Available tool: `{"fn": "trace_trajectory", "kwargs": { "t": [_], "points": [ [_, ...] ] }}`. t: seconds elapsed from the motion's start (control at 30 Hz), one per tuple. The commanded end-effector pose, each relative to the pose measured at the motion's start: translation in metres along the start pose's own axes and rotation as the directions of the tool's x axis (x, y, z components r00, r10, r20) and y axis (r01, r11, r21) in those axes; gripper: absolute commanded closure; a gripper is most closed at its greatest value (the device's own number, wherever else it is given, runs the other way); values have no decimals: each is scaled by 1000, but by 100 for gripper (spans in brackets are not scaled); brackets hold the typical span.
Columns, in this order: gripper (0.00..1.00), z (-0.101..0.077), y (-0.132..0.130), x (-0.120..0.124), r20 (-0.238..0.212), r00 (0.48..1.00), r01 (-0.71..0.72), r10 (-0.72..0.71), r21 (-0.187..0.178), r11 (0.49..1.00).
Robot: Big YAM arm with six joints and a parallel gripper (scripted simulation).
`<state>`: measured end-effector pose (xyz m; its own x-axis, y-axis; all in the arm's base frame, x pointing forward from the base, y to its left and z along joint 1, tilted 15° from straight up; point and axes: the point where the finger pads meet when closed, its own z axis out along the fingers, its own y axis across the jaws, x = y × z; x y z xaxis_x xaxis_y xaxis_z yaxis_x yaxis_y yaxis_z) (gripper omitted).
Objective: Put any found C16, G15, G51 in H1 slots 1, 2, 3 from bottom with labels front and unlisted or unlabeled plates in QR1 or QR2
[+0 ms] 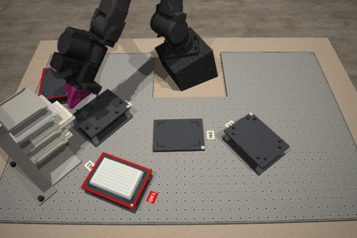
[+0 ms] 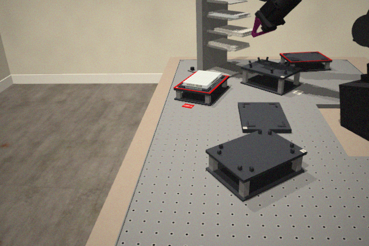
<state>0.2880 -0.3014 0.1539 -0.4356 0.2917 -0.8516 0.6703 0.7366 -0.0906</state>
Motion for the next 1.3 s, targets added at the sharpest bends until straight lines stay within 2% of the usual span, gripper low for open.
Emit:
{"fn": "trace_trajectory", "kwargs": {
  "t": [0.0,1.27],
  "points": [
    [100,3,1,-44,81,997,-4,4,-2,1000],
    [100,19,1,-60,81,997,-4,4,-2,1000]
  ]
}}
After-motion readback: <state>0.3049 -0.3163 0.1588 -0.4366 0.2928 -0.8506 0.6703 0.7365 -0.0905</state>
